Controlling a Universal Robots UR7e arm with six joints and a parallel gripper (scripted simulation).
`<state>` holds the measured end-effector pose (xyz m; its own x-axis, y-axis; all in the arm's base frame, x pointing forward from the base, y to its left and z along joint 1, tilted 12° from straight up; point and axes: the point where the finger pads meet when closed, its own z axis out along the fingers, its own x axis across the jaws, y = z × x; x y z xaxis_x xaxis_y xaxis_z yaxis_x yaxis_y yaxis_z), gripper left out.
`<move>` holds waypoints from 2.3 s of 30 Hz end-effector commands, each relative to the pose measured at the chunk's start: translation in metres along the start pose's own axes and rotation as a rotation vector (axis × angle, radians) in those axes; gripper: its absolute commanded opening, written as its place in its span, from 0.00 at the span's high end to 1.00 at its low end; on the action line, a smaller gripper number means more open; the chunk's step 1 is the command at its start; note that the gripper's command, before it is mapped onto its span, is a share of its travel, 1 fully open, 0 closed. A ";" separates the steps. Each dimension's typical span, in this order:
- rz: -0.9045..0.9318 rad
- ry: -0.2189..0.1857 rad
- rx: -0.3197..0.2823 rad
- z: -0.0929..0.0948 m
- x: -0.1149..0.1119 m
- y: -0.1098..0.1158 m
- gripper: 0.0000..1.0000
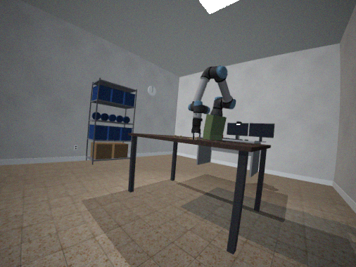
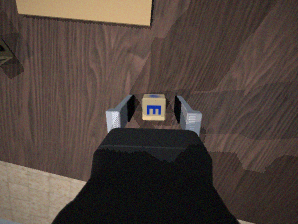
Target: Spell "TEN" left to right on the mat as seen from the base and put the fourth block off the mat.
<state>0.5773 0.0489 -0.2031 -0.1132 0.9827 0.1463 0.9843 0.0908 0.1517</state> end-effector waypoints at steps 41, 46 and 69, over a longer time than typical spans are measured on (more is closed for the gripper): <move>0.000 -0.001 -0.002 0.000 0.000 0.001 0.21; 0.000 -0.001 -0.002 0.000 0.000 0.001 0.21; 0.000 -0.001 -0.002 0.000 0.000 0.001 0.51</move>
<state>0.5774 0.0490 -0.2034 -0.1132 0.9827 0.1462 0.9842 0.0908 0.1519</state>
